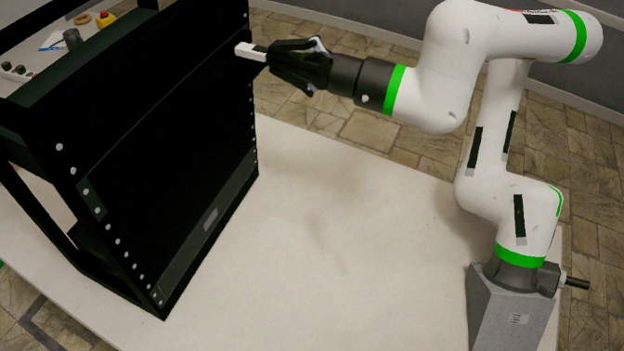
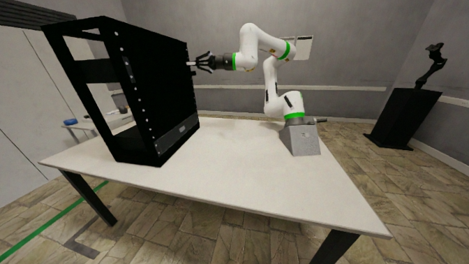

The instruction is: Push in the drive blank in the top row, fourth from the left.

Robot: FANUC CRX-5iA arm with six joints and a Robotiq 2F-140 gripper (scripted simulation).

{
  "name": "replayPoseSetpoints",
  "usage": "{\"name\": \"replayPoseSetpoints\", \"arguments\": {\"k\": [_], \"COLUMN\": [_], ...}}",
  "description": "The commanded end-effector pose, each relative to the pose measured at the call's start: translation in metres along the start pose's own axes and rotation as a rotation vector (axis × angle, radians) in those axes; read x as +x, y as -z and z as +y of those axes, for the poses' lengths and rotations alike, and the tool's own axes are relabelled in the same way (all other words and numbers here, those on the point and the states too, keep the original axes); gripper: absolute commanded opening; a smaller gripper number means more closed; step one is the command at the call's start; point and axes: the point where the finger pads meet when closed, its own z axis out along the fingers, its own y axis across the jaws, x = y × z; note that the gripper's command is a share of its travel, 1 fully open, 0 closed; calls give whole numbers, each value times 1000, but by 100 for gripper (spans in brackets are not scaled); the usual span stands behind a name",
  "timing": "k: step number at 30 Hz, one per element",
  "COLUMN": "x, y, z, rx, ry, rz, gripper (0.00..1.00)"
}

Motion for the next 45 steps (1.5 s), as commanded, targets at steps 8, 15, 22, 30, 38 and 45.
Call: {"name": "replayPoseSetpoints", "arguments": {"k": [8,15,22,30,38,45], "x": [0,0,0,0,0,0], "y": [-2,-3,-3,-6,-6,-7], "z": [1,1,1,1,1,1], "rx": [-1,-1,-1,-1,-1,-1], "ry": [-1,-1,-1,-1,-1,-1], "rz": [0,0,0,0,0,0], "gripper": [10,10,10,10,10,10]}}
